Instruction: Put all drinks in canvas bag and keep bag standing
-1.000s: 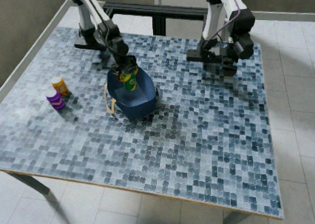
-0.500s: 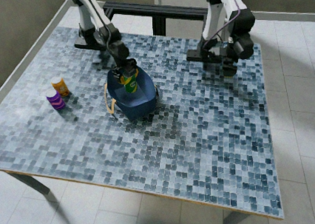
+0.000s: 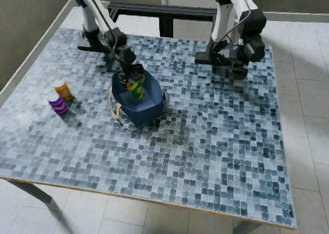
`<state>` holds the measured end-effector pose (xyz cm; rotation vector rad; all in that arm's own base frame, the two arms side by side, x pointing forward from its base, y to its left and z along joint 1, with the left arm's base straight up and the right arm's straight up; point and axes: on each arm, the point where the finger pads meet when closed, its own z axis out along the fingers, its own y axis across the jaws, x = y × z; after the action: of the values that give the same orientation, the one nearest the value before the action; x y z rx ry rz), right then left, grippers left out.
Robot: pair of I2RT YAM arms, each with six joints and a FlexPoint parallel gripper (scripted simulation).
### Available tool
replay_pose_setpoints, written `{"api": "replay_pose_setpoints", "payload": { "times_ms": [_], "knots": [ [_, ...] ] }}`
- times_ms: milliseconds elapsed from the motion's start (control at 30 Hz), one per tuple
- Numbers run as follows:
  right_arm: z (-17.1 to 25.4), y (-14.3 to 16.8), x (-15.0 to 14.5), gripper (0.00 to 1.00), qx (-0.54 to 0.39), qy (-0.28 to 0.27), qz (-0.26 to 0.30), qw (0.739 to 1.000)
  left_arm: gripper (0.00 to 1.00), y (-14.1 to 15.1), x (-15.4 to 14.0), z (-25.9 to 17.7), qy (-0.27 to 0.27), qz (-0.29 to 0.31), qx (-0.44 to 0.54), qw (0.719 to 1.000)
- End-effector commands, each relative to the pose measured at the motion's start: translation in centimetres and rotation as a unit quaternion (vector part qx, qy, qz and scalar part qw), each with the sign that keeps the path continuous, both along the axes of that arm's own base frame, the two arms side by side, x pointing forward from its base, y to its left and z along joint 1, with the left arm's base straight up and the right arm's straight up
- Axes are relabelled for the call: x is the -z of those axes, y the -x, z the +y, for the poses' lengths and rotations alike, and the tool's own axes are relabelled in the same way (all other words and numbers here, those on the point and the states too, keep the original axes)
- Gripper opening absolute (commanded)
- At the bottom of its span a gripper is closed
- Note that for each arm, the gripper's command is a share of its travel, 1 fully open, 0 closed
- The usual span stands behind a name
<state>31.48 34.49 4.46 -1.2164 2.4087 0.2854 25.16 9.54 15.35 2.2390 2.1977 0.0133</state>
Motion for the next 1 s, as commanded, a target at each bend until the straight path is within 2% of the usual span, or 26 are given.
{"api": "replay_pose_setpoints", "payload": {
  "times_ms": [0, 100, 167, 200, 433, 467, 500, 633, 767, 967],
  "knots": [
    [1.1, -1.2, -1.6, 0.67, -0.001, -0.035, -0.028, 0.999, 1.0, -0.5, -1.2, 0.0, -0.006, -0.028, -0.003, 1.0],
    [1.7, -1.8, -3.1, 0.67, -0.001, -0.052, -0.044, 0.998, 1.0, -0.5, -1.2, 0.0, -0.006, -0.028, -0.003, 1.0],
    [1.3, -1.4, -0.3, 0.67, -0.001, -0.033, -0.026, 0.999, 1.0, -0.5, -1.2, 0.0, -0.006, -0.028, -0.003, 1.0],
    [0.9, -0.9, 0.0, 0.67, -0.001, -0.029, -0.022, 0.999, 1.0, -0.5, -1.2, 0.0, -0.006, -0.028, -0.003, 1.0],
    [1.6, -1.7, -2.0, 0.67, -0.001, -0.048, -0.041, 0.998, 1.0, -0.5, -1.2, 0.0, -0.006, -0.028, -0.003, 1.0],
    [1.2, -1.3, 0.6, 0.67, -0.001, -0.032, -0.025, 0.999, 1.0, -0.5, -1.3, 0.0, -0.006, -0.029, -0.003, 1.0],
    [0.7, -0.8, 1.6, 0.67, -0.001, -0.023, -0.016, 1.0, 1.0, -0.5, -1.3, 0.0, -0.006, -0.029, -0.003, 1.0],
    [1.5, -1.6, -0.7, 0.67, -0.001, -0.046, -0.039, 0.998, 1.0, -0.5, -1.3, 0.0, -0.006, -0.029, -0.003, 1.0],
    [0.8, -0.9, 2.1, 0.67, -0.001, -0.027, -0.02, 0.999, 1.0, -0.5, -1.3, 0.0, -0.006, -0.029, -0.003, 1.0],
    [1.6, -1.6, 0.2, 0.67, -0.001, -0.046, -0.038, 0.998, 1.0, -0.5, -1.3, 0.0, -0.006, -0.029, -0.003, 1.0]
  ]
}}
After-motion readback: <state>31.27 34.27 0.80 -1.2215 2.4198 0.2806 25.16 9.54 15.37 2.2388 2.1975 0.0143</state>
